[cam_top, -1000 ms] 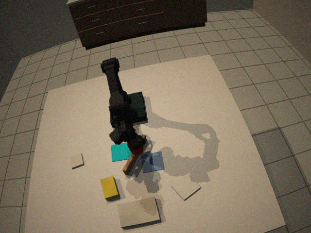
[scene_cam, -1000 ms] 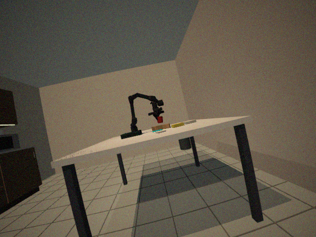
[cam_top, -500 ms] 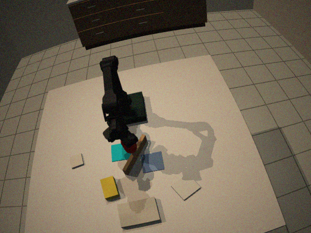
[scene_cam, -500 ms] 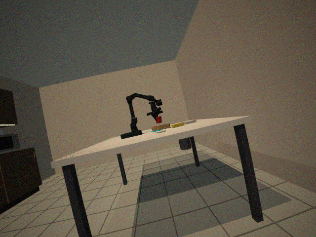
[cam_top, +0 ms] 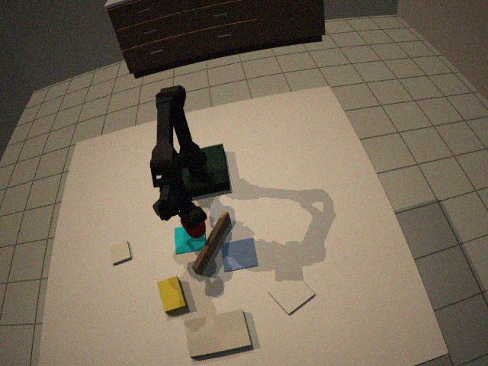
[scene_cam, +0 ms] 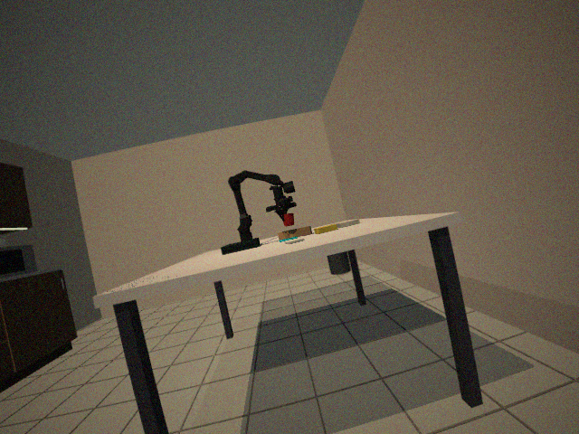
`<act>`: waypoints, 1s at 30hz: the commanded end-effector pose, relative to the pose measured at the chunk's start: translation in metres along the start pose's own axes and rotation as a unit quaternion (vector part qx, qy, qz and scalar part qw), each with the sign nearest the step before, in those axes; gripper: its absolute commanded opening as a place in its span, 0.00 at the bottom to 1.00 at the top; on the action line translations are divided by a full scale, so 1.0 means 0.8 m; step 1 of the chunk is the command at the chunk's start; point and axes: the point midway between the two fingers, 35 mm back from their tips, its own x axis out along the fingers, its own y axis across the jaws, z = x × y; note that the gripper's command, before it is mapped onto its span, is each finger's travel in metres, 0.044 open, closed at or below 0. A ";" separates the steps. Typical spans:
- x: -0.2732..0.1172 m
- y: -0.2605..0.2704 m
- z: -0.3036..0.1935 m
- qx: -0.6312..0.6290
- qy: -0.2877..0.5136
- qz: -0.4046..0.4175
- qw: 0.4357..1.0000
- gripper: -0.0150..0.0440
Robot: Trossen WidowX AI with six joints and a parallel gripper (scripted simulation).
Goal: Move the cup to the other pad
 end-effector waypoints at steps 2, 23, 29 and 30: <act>-0.001 -0.013 0.006 -0.002 -0.001 -0.001 1.000 0.25; -0.003 -0.057 0.027 -0.002 -0.002 -0.003 1.000 0.25; 0.002 -0.057 0.027 -0.002 -0.002 -0.003 1.000 0.25; 0.004 -0.057 0.027 -0.002 -0.002 -0.003 1.000 0.25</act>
